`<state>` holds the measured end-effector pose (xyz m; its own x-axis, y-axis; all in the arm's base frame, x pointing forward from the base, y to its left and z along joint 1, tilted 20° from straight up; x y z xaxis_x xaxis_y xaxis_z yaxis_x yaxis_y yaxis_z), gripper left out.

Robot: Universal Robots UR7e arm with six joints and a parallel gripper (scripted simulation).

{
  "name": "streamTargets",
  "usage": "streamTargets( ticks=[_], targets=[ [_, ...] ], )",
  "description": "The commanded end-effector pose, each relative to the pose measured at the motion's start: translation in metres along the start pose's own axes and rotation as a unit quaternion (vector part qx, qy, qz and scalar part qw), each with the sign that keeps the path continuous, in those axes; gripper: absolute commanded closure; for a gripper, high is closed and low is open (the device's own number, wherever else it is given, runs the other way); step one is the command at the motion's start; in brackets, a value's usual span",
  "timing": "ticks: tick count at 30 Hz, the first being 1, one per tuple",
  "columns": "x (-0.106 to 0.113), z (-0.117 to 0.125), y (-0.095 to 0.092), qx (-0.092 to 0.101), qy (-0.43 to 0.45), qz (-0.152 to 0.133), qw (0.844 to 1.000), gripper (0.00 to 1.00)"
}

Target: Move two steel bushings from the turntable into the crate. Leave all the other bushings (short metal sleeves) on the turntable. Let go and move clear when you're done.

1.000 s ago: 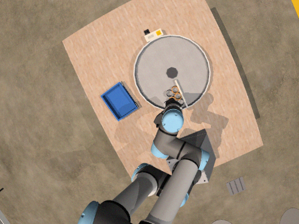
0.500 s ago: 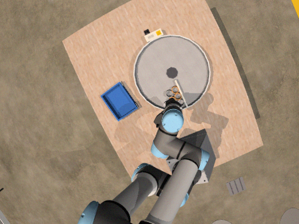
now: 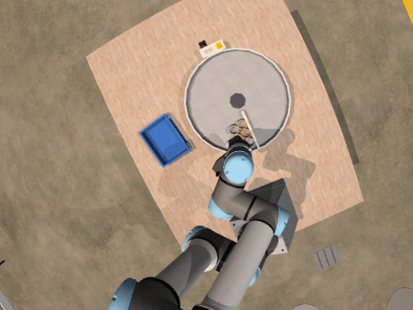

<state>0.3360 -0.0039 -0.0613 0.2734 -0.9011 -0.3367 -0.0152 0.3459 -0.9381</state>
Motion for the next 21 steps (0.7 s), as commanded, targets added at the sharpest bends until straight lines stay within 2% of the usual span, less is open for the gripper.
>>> streamTargets(
  ticks=[1, 3, 4, 8, 21],
  targets=[
    [0.0, 0.0, 0.0, 0.0, 0.0, 0.0, 1.0, 0.0],
    [0.0, 0.0, 0.0, 0.0, 0.0, 0.0, 1.0, 0.0],
    [0.003, 0.006, 0.004, 0.0, 0.0, 0.0, 1.0, 0.66],
    [0.012, 0.027, 0.022, 0.0, 0.0, 0.0, 1.0, 0.66],
    [0.014, 0.031, 0.025, 0.0, 0.0, 0.0, 1.0, 0.66]
  ],
)
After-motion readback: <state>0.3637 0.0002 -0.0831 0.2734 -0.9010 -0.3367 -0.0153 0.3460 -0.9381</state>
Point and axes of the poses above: the point where the finger pads meet when closed, its own y axis out along the fingers, its own z axis across the jaws, x = y × z, the point moved 2 cm from there along -y, back along the fingers, and after that the axes turned 3 degrees about y, right-handed, at the moved point
